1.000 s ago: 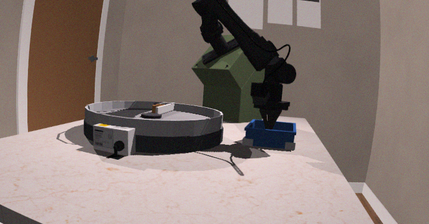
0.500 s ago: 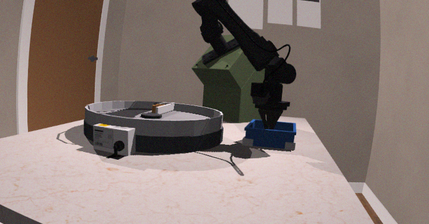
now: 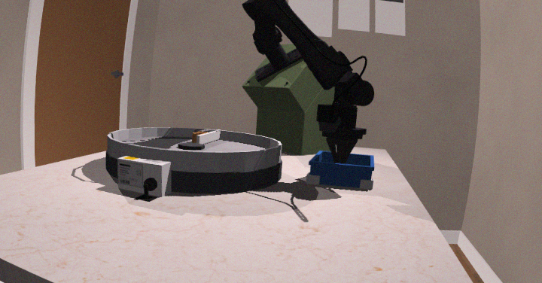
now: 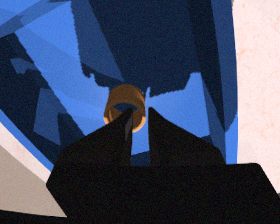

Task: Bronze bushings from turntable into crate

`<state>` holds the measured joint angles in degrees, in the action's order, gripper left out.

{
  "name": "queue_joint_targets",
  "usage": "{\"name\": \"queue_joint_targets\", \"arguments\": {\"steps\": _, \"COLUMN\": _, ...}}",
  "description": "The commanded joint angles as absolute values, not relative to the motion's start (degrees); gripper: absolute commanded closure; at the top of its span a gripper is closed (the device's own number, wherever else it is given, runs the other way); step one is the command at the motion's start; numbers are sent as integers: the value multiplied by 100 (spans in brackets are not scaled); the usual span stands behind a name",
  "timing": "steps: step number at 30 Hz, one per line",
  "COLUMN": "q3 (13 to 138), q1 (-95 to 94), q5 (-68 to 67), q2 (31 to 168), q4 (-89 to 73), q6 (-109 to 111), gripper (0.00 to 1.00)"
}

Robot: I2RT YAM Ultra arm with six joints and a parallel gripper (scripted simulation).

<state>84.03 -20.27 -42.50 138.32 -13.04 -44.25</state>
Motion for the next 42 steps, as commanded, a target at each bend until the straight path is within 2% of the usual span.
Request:
{"name": "queue_joint_targets", "arguments": {"steps": 1, "q3": 8276, "q1": -2162, "q5": -4233, "q2": 13647, "q4": -1223, "q6": -4388, "gripper": 86}}
{"name": "queue_joint_targets", "arguments": {"steps": 13, "q3": 8272, "q1": -2167, "q5": -4241, "q2": 13640, "q4": -1271, "q6": -4410, "gripper": 86}}
{"name": "queue_joint_targets", "arguments": {"steps": 42, "q3": 8278, "q1": -2929, "q5": -4549, "q2": 12666, "q4": -2817, "q6": -5440, "gripper": 86}}
